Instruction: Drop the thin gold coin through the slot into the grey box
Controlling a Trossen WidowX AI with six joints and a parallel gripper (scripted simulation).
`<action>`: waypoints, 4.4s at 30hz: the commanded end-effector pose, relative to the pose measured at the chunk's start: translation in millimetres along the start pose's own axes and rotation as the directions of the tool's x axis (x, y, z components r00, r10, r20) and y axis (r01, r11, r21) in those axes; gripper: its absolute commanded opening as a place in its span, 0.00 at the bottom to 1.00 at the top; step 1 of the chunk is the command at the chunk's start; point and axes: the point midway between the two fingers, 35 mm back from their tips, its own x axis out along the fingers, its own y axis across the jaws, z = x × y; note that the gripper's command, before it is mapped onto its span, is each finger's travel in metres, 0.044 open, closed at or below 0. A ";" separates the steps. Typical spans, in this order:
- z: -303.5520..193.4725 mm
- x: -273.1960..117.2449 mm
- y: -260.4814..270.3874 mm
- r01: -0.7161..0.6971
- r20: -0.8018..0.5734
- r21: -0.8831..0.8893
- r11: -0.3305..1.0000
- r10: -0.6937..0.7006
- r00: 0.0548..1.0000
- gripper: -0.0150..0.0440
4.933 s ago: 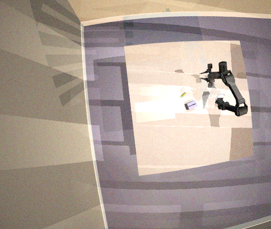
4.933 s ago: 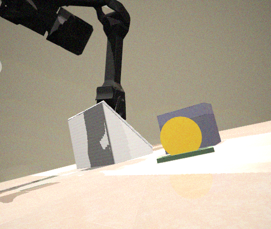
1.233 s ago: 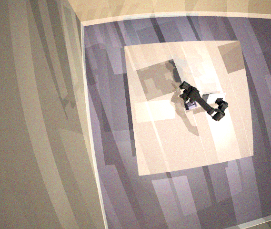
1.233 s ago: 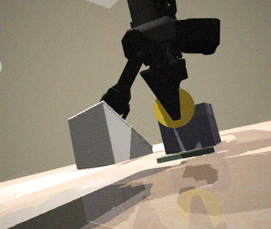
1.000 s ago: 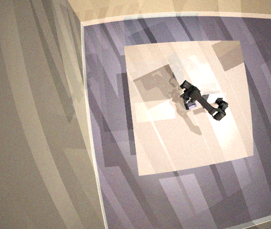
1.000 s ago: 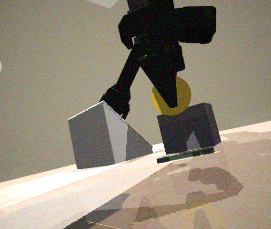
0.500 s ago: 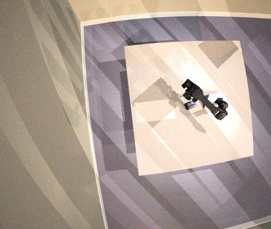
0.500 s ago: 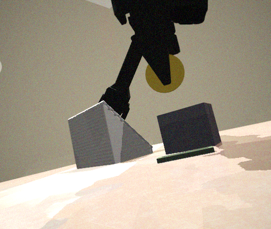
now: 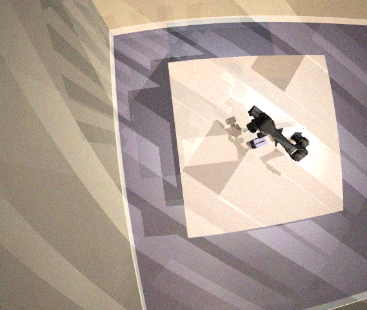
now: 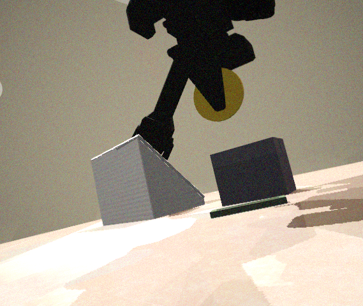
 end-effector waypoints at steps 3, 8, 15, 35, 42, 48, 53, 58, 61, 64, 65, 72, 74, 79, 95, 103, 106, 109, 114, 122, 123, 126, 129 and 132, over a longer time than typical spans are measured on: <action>-0.2 -1.3 10.5 0.001 -0.004 0.010 1.000 -0.001 1.000 0.25; -0.4 -2.4 23.5 0.001 -0.005 0.011 1.000 -0.001 1.000 0.25; -1.6 -3.5 42.0 0.001 -0.005 0.011 1.000 -0.001 1.000 0.25; -11.0 -2.8 93.2 -0.002 -0.005 0.012 1.000 0.002 1.000 0.25; -16.5 -1.4 110.1 -0.001 -0.007 0.010 1.000 0.002 1.000 0.25; -21.6 0.3 124.0 -0.004 -0.006 0.012 1.000 0.004 1.000 0.25; -21.2 -0.4 122.1 -0.002 -0.008 0.009 1.000 0.002 1.000 0.25; -20.8 -0.7 120.9 -0.001 -0.008 0.009 1.000 0.001 1.000 0.25; -20.8 -0.7 120.9 -0.001 -0.008 0.009 1.000 0.001 1.000 0.25; -21.2 -0.4 122.2 -0.001 -0.008 0.009 1.000 0.001 1.000 0.25; -21.5 -0.1 122.8 -0.001 -0.008 0.010 1.000 0.001 1.000 0.25; -23.3 1.5 127.0 -0.001 -0.009 0.017 1.000 0.001 1.000 0.25; -22.8 1.4 127.8 -0.001 -0.009 0.017 1.000 0.001 1.000 0.25; -22.8 0.9 125.4 0.000 -0.011 0.013 1.000 0.000 1.000 0.25; -22.0 6.8 126.8 0.000 -0.011 0.017 1.000 0.000 1.000 0.25; -22.5 10.3 127.1 0.000 -0.010 0.018 1.000 0.000 1.000 0.25; -22.7 11.6 127.0 0.000 -0.010 0.018 1.000 0.000 1.000 0.25; -22.6 12.9 126.9 0.000 -0.010 0.018 1.000 0.000 1.000 0.25; -22.5 15.0 126.8 0.000 -0.010 0.018 1.000 0.000 1.000 0.25; -22.4 18.3 126.7 0.000 -0.010 0.018 1.000 0.000 1.000 0.25; -22.4 18.7 126.7 0.000 -0.010 0.018 1.000 0.000 1.000 0.25; -22.5 19.9 126.7 0.000 -0.010 0.018 1.000 0.000 1.000 0.25; -22.1 17.7 126.0 0.005 -0.011 0.012 1.000 -0.005 1.000 0.39; -22.1 17.7 126.0 0.005 -0.011 0.012 1.000 -0.005 1.000 0.52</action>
